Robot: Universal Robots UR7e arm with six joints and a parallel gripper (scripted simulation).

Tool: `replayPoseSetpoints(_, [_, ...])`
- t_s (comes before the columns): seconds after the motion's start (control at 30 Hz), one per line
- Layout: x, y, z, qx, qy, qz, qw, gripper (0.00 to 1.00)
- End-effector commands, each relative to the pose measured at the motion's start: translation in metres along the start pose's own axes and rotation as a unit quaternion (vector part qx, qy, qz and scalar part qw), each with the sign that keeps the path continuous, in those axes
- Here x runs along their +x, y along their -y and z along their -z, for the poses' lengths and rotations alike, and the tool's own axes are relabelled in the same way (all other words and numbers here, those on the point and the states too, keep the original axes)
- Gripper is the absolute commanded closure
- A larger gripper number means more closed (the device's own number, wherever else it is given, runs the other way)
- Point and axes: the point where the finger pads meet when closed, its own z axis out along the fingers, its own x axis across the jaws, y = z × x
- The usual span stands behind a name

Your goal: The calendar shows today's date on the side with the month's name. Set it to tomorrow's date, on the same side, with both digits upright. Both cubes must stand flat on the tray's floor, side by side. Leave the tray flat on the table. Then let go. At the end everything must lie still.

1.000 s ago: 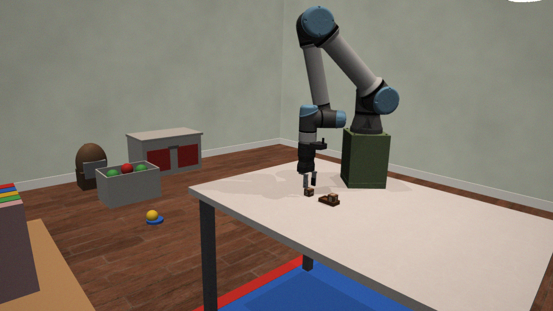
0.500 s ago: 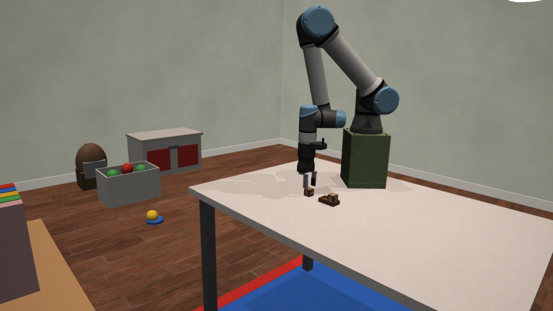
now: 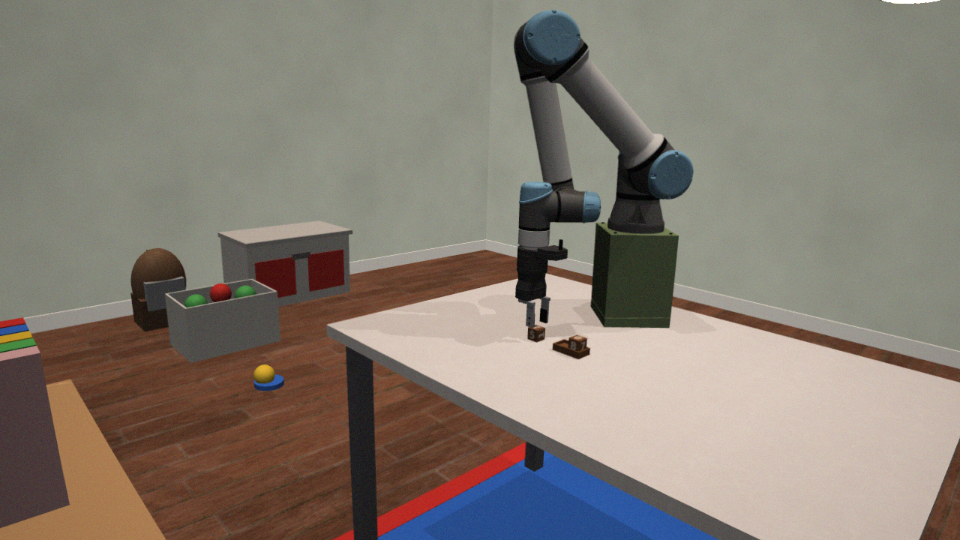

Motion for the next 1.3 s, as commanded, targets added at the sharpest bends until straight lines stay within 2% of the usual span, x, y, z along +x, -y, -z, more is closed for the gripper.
replayPoseSetpoints(0.0, [0.002,-0.001,0.000,-0.002,-0.002,0.001,1.000,0.10])
replayPoseSetpoints(0.7, [0.003,-0.001,-0.005,-0.002,-0.002,0.001,1.000,0.10])
replayPoseSetpoints(1.27, [0.003,-0.001,-0.028,-0.002,-0.002,0.001,1.000,0.10])
